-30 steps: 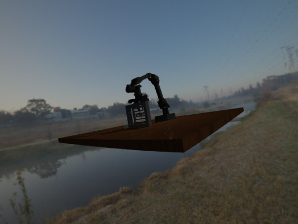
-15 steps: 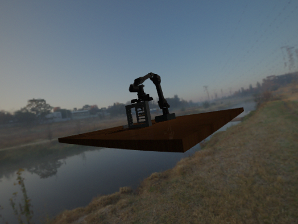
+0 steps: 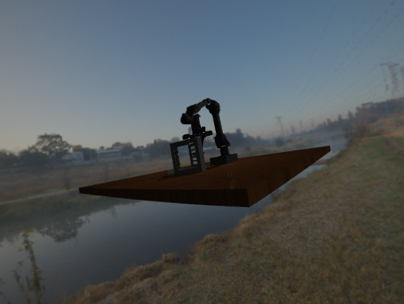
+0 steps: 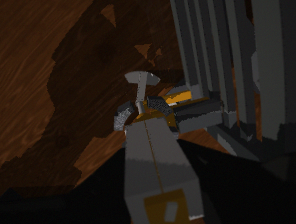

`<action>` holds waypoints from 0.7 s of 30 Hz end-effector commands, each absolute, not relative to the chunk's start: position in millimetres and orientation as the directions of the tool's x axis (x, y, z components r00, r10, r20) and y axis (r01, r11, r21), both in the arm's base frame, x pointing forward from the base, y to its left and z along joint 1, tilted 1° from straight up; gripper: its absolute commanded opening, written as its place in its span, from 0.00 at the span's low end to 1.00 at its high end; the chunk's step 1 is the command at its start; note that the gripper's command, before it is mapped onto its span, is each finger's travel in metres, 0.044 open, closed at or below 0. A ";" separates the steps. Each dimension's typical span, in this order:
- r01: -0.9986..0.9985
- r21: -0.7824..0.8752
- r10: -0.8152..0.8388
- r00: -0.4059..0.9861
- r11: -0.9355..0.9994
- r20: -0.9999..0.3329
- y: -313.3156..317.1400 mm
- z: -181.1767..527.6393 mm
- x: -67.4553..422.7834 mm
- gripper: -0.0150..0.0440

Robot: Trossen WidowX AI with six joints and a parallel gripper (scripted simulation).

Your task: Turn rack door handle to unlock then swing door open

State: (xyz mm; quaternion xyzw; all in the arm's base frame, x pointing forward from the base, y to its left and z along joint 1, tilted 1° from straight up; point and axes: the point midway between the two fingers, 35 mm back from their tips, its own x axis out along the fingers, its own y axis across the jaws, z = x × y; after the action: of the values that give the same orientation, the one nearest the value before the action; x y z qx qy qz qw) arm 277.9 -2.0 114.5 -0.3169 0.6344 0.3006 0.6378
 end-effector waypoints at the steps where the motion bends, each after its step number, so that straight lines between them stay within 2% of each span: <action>1: -0.732 -0.036 -0.022 0.029 0.680 -0.999 1.4 114.5 276.9 0.29; 21: -0.512 -0.030 -0.018 0.027 0.858 -0.999 37.3 112.8 256.9 0.29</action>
State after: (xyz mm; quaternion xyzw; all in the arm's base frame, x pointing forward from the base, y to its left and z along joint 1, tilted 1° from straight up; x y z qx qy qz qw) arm 256.5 35.2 112.9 -0.2156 0.6710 0.2035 0.6796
